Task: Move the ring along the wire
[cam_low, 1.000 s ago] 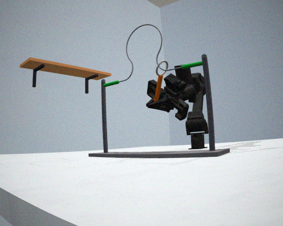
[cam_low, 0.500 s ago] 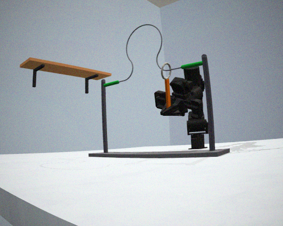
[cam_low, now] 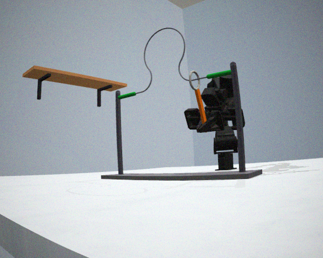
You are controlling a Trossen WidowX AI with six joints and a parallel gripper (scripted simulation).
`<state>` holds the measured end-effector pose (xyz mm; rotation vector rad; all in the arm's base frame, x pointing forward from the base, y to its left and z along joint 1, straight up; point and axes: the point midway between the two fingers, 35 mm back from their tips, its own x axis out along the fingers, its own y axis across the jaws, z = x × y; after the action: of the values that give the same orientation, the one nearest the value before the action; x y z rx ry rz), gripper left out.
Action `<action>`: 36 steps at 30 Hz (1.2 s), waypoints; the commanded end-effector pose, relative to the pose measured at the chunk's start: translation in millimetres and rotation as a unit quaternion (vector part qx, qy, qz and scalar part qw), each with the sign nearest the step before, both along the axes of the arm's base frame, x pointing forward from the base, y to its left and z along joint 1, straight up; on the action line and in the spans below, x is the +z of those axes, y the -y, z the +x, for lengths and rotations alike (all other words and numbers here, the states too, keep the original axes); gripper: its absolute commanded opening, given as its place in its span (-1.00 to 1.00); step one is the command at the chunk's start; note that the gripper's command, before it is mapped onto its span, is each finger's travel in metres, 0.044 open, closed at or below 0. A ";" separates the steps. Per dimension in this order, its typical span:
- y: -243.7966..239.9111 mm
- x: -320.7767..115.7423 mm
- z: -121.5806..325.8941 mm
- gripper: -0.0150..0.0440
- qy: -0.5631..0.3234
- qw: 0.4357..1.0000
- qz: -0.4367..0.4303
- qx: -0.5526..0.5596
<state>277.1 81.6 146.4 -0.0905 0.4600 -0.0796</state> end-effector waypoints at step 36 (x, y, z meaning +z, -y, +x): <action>-47.8 2.0 -1.6 -1.00 0.003 0.999 0.036 -0.003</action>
<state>274.8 126.1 146.4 -0.0233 0.4601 -0.0665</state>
